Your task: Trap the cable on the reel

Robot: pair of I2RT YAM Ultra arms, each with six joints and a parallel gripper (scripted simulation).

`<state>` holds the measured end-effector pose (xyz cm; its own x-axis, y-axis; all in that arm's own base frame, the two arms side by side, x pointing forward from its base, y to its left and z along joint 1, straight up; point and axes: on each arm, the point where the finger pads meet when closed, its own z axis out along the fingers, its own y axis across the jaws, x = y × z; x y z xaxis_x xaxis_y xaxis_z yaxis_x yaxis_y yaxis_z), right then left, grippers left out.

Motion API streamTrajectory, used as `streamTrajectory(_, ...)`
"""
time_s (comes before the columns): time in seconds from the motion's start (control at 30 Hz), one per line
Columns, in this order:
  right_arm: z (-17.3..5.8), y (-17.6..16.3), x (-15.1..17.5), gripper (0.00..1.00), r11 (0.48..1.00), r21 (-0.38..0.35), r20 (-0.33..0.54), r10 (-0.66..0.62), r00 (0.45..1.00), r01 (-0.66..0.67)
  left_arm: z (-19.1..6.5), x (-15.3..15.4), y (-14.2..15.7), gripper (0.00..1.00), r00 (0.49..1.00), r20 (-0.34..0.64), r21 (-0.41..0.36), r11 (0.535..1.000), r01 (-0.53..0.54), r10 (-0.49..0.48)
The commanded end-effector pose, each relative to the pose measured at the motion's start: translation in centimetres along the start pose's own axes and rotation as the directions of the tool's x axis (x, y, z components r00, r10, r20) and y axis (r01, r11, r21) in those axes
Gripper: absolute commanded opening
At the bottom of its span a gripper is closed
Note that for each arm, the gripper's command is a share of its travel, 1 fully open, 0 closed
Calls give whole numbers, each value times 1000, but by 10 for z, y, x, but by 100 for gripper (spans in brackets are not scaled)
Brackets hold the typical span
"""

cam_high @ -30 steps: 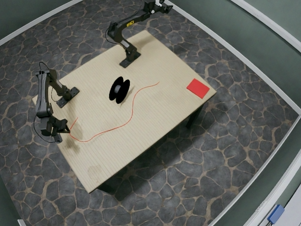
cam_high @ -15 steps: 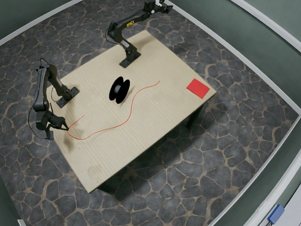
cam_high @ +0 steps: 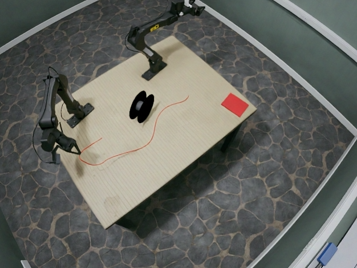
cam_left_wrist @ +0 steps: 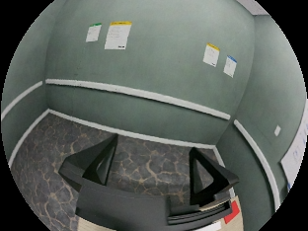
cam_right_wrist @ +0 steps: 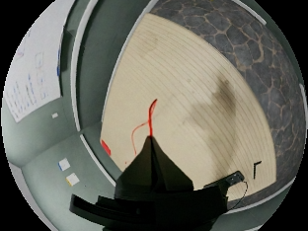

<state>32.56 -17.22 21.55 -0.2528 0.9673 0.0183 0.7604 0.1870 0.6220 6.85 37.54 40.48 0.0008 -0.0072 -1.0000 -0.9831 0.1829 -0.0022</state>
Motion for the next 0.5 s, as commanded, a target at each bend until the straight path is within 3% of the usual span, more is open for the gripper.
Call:
streamTrajectory(0.0, -9, 7, -1, 0, 999, -41, 31, 5, 999, -4, 5, 10, 0, 100, 1000, -24, -4, 1000, -10, 9)
streamTrajectory(0.3, -16, 12, -4, 0, 998, -58, 55, -12, 998, 15, 5, 10, 0, 100, 1000, -24, -4, 1000, -10, 9)
streamTrajectory(0.47, -5, 2, 3, 0, 999, -38, 25, 1, 1000, 0, 5, 10, 0, 100, 1000, -24, -4, 1000, -10, 9)
